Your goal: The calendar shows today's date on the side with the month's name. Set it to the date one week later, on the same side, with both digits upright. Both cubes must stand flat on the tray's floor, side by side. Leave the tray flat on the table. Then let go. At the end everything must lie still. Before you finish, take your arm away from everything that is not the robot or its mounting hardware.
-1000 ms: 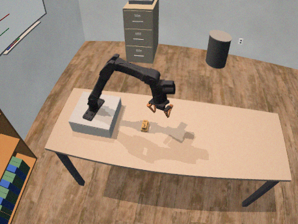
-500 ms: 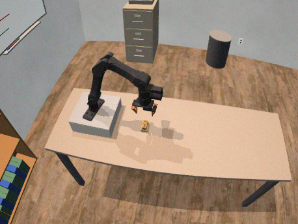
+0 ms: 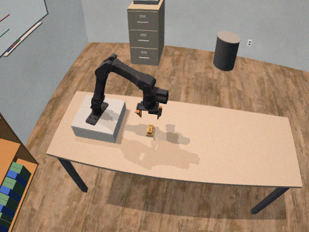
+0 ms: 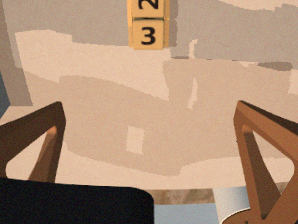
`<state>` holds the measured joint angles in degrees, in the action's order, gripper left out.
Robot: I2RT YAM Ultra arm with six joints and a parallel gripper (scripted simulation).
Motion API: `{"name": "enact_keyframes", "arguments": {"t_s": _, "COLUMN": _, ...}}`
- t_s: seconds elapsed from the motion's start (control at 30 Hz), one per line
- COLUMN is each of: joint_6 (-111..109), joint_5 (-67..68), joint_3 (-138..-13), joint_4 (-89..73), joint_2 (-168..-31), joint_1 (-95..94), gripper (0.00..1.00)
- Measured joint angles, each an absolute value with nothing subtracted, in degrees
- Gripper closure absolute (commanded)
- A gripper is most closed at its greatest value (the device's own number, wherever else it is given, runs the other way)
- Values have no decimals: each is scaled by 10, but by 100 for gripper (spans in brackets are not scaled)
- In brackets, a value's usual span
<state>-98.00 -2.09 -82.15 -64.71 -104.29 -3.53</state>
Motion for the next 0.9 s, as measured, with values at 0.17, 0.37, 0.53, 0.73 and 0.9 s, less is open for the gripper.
{"name": "enact_keyframes", "arguments": {"t_s": 0.17, "joint_6": -981, "joint_5": -21, "joint_3": -821, "joint_4": -647, "joint_2": -1043, "joint_1": -35, "gripper": 0}}
{"name": "enact_keyframes", "arguments": {"t_s": 0.37, "joint_6": -975, "joint_5": -21, "joint_3": -821, "joint_4": -646, "joint_2": -1043, "joint_1": -35, "gripper": 0}}
{"name": "enact_keyframes", "arguments": {"t_s": 0.53, "joint_6": -943, "joint_5": -21, "joint_3": -818, "joint_4": -642, "joint_2": -1043, "joint_1": -35, "gripper": 0}}
{"name": "enact_keyframes", "arguments": {"t_s": 0.73, "joint_6": -866, "joint_5": -21, "joint_3": -813, "joint_4": -636, "joint_2": -1044, "joint_1": -35, "gripper": 0}}
{"name": "enact_keyframes", "arguments": {"t_s": 0.9, "joint_6": -771, "joint_5": -22, "joint_3": -806, "joint_4": -629, "joint_2": -1047, "joint_1": -35, "gripper": 0}}
